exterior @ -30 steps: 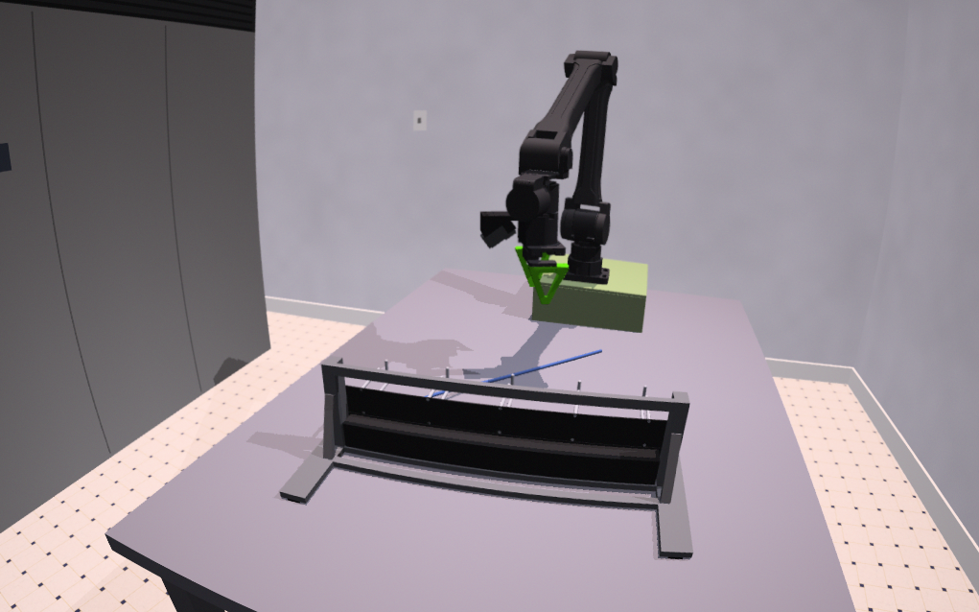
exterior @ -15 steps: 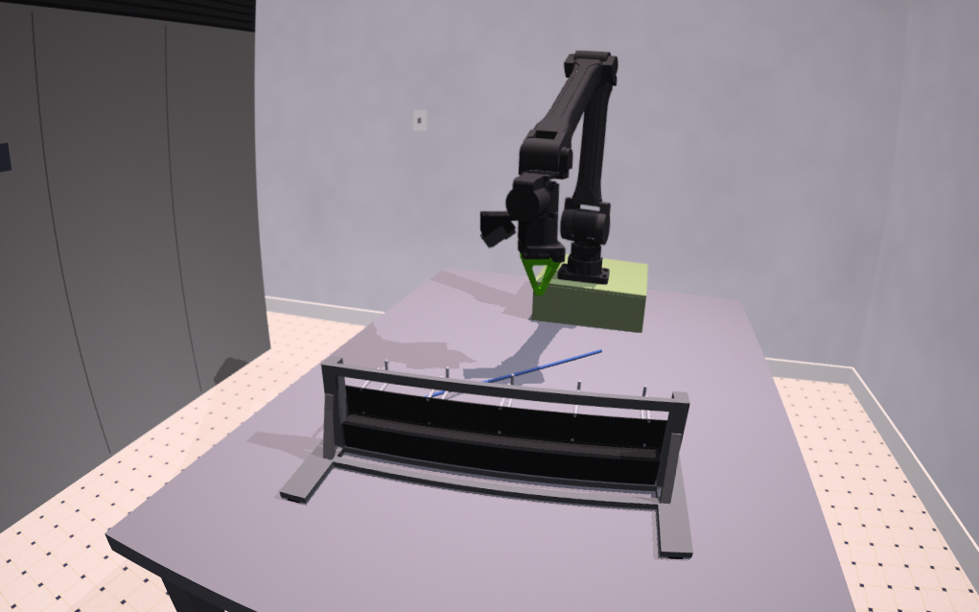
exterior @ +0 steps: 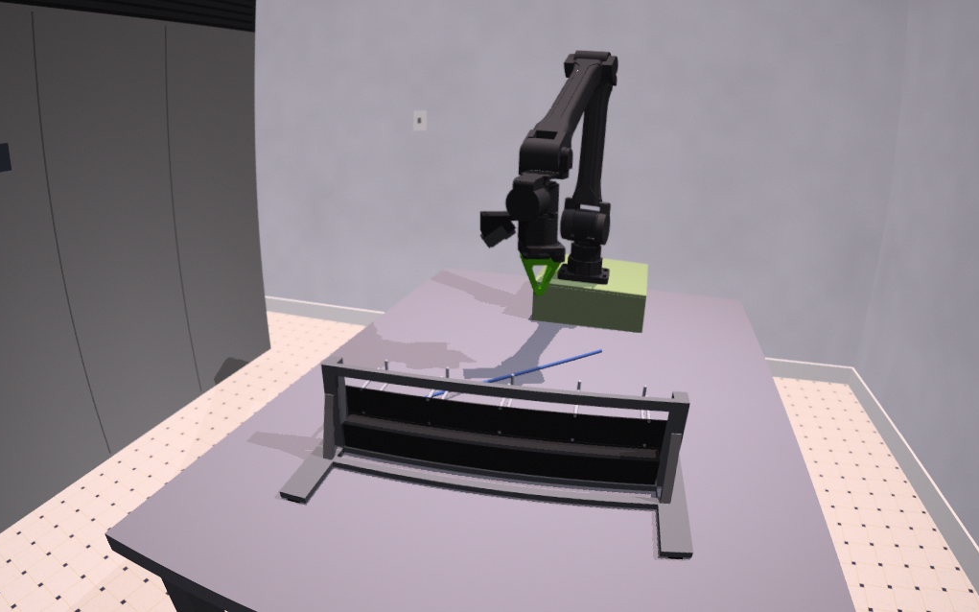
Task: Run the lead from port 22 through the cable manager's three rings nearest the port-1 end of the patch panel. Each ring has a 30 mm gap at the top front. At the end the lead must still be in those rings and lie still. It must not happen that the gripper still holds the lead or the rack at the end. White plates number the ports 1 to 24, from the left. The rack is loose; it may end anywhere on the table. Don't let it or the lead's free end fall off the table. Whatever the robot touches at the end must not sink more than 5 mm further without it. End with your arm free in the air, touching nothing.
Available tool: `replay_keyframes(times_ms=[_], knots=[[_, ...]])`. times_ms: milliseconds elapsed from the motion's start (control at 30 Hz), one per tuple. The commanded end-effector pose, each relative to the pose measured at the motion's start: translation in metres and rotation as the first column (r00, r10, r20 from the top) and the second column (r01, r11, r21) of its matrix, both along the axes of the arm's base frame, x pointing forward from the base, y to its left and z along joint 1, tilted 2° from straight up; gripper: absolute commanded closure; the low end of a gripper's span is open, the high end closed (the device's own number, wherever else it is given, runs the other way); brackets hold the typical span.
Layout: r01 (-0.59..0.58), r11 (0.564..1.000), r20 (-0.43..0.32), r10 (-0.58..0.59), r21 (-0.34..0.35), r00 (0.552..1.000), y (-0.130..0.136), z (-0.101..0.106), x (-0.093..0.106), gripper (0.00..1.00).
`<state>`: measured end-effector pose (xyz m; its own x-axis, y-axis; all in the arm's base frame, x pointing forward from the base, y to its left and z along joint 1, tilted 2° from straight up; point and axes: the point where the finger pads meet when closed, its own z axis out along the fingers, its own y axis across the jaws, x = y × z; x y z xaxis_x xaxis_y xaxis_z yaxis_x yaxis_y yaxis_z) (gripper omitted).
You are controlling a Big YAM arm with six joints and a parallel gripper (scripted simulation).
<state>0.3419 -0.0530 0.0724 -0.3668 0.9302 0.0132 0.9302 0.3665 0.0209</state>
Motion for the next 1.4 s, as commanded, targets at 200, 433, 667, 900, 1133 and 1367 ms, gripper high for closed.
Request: replay_keyframes(times_ms=[200,433,667,900,1133,1367], knots=[[-0.013,1.000,0.046,0.014,-0.013,0.999,0.002,0.010,0.006,1.00],[-0.346,0.938,0.050,0.347,-0.031,0.937,0.014,0.008,-0.005,1.00],[-0.415,0.909,0.050,0.417,-0.038,0.908,0.009,0.007,-0.008,0.67],[-0.415,0.909,0.049,0.417,-0.040,0.908,0.008,0.007,-0.008,0.67],[-0.417,0.908,0.049,0.418,-0.040,0.907,0.009,0.007,-0.008,0.67],[-0.417,0.908,0.049,0.418,-0.040,0.907,0.009,0.007,-0.008,0.67]])
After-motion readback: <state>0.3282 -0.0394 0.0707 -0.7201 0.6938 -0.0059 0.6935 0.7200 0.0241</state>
